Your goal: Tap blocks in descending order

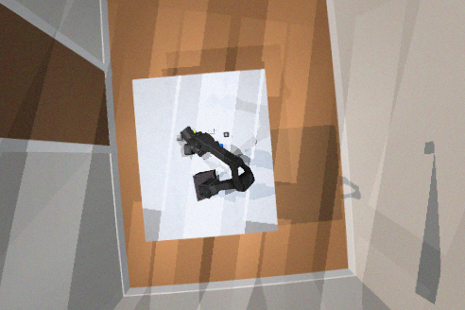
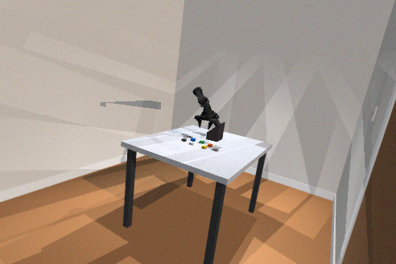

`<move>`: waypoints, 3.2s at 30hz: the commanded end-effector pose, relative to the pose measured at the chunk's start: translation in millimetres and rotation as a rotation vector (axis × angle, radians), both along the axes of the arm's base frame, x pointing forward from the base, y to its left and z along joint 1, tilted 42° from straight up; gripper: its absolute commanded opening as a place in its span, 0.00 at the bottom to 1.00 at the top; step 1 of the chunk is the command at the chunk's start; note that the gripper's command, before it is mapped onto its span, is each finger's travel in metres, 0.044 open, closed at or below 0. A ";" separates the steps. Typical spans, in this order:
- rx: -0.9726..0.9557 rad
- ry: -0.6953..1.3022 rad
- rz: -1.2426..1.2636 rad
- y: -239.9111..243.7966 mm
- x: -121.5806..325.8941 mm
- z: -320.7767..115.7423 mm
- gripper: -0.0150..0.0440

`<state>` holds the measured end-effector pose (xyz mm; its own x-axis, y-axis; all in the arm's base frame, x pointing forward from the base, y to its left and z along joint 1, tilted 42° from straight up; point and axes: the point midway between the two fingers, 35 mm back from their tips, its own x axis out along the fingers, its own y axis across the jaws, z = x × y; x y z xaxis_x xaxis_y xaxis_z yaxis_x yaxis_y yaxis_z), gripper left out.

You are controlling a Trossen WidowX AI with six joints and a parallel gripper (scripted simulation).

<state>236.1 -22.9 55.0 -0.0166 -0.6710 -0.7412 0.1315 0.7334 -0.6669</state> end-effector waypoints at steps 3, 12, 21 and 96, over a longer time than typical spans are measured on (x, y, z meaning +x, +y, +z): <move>0.008 -0.004 -0.006 11.9 9.4 -9.3 0.93; 0.010 -0.006 -0.006 65.3 41.9 -58.7 0.93; 0.010 -0.006 -0.006 65.3 41.9 -58.7 0.93; 0.009 -0.011 -0.006 55.4 130.7 -50.8 0.93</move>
<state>366.2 33.0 3.5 -0.0174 -0.6603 -0.7508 0.1488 0.7408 -0.6550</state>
